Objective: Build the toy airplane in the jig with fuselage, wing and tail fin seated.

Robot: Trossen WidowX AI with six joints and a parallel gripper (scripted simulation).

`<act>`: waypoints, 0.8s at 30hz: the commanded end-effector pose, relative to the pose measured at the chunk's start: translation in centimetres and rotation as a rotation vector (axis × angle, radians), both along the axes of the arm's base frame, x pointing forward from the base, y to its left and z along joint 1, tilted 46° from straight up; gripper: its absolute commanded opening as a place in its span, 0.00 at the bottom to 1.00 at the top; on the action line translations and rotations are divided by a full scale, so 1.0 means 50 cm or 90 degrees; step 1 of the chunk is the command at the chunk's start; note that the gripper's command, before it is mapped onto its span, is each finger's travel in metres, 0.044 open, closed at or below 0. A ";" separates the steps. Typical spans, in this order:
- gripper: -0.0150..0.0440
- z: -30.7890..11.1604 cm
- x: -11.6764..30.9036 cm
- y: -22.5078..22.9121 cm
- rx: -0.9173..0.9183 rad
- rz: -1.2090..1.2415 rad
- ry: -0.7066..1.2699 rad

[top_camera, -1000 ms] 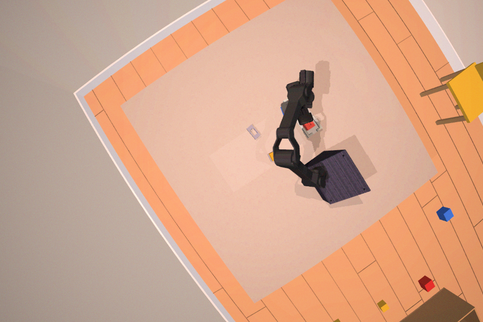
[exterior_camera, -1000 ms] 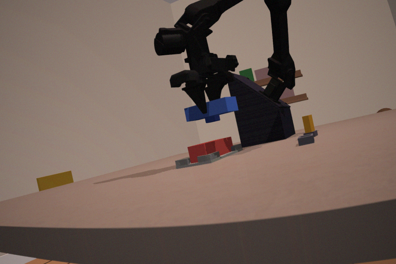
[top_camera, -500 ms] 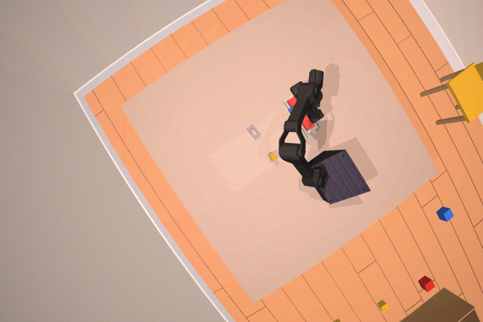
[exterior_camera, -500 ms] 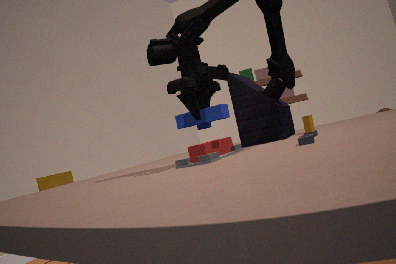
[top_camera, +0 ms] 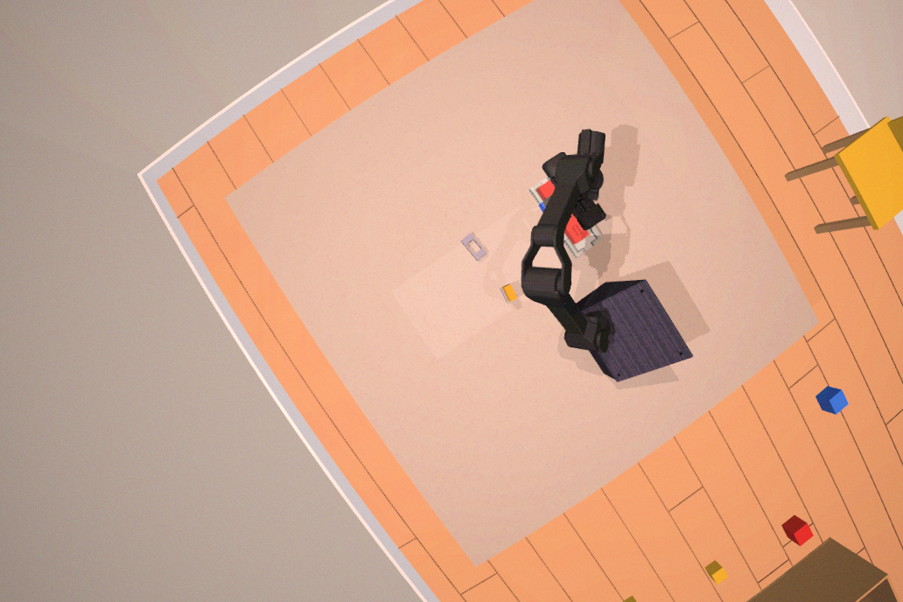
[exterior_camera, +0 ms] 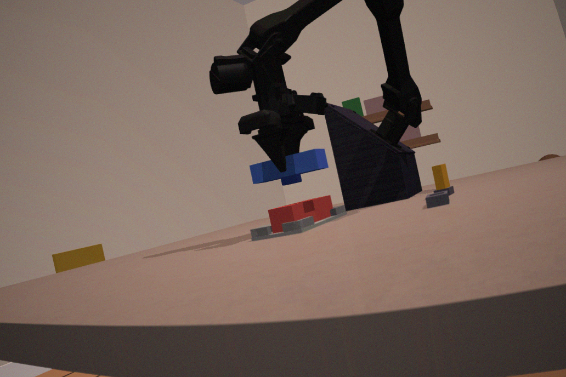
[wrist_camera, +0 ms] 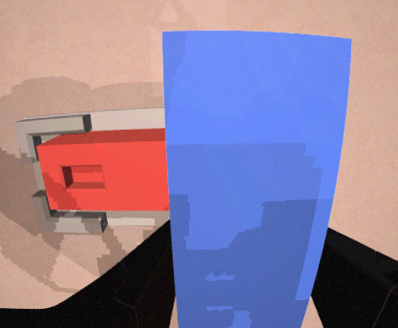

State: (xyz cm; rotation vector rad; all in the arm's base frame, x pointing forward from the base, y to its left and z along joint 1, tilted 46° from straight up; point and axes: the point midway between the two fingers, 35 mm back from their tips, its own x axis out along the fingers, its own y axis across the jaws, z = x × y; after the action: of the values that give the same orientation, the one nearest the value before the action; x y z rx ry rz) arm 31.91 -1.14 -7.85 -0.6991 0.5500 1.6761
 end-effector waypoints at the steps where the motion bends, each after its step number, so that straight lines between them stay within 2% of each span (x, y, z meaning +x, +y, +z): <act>1: 0.58 -0.002 0.000 -0.001 -0.003 0.003 -0.002; 24: 0.58 -0.046 -0.009 0.039 -0.002 0.003 -0.002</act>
State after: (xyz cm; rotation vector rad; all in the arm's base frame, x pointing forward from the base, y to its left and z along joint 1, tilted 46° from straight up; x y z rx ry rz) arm 31.59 0.35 -9.81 -0.7137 0.5523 1.6801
